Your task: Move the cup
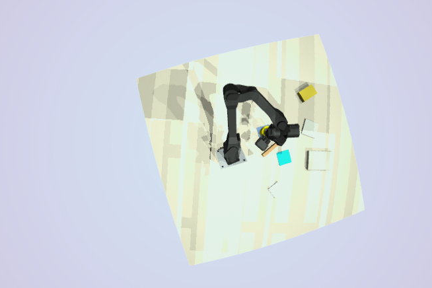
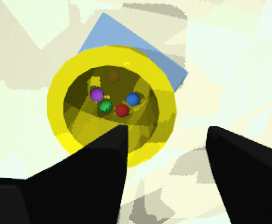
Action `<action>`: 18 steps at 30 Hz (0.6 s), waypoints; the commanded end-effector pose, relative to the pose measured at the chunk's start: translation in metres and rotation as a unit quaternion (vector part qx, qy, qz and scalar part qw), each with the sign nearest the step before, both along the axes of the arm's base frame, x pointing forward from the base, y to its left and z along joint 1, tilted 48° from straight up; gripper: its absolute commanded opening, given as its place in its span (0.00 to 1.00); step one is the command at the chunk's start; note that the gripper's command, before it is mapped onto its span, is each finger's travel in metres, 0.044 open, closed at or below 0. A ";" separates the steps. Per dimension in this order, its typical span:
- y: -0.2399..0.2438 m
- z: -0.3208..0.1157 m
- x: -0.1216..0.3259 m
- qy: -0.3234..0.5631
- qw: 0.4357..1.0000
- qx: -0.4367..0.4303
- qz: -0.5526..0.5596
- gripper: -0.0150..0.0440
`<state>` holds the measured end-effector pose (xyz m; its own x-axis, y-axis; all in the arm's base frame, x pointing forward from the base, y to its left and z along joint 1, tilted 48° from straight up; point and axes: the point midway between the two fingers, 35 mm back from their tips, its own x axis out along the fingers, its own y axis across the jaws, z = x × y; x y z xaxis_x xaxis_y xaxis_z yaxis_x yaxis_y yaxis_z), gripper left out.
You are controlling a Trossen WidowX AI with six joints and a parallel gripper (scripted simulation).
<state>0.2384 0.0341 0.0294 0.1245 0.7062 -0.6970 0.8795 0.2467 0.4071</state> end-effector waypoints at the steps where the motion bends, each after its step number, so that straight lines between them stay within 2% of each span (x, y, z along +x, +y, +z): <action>1: 0.001 -0.001 -0.003 0.026 0.999 0.020 -0.014 0.54; 18: 0.009 -0.010 0.000 0.026 0.999 0.019 -0.015 0.54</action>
